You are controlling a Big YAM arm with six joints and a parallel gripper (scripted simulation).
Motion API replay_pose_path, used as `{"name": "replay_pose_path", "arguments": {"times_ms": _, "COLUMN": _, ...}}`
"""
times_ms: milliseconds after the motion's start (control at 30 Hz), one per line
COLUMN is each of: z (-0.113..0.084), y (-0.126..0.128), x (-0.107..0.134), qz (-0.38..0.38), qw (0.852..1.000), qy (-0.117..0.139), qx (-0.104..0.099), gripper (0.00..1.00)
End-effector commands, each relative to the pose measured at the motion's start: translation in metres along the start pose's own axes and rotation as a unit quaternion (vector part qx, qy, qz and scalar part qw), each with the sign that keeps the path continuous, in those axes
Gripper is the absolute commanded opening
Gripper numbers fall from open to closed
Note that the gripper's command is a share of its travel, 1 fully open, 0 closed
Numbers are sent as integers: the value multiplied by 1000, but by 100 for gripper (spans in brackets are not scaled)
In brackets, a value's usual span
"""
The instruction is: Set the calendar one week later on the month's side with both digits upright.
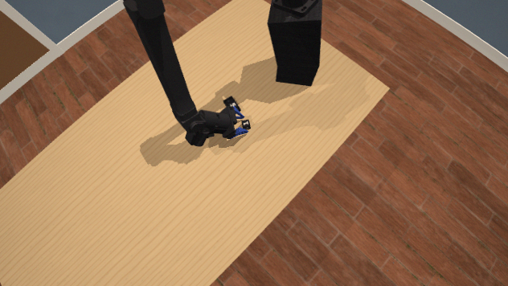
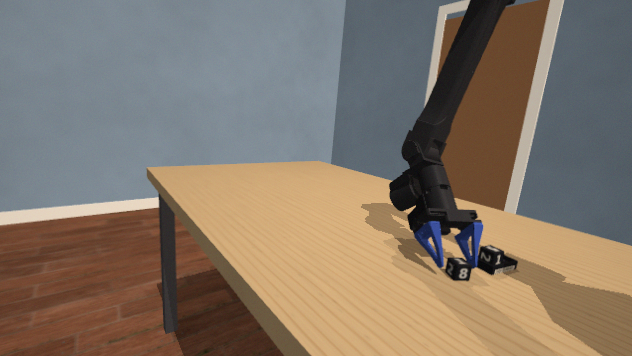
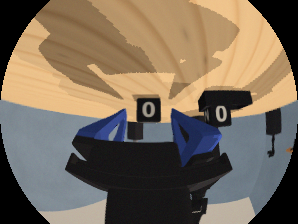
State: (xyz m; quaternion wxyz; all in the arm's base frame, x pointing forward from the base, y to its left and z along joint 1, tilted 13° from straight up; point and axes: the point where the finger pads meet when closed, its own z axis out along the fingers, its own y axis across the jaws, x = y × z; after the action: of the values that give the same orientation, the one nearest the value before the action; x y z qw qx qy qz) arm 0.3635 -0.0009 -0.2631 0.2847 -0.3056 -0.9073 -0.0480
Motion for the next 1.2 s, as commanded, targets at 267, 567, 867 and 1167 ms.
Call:
{"name": "replay_pose_path", "arguments": {"times_ms": 267, "z": 2, "y": -2, "x": -6, "qz": -1, "qw": 1000, "qy": -1, "qx": -2, "gripper": 65}}
{"name": "replay_pose_path", "arguments": {"times_ms": 567, "z": -17, "y": 2, "x": 3, "qz": -3, "qw": 1000, "qy": -8, "qx": -4, "gripper": 65}}
{"name": "replay_pose_path", "arguments": {"times_ms": 867, "z": -27, "y": 6, "x": 20, "qz": -2, "qw": 1000, "qy": -5, "qx": 1, "gripper": 65}}
{"name": "replay_pose_path", "arguments": {"times_ms": 1167, "z": -49, "y": 4, "x": 42, "qz": -1, "qw": 1000, "qy": -5, "qx": 0, "gripper": 65}}
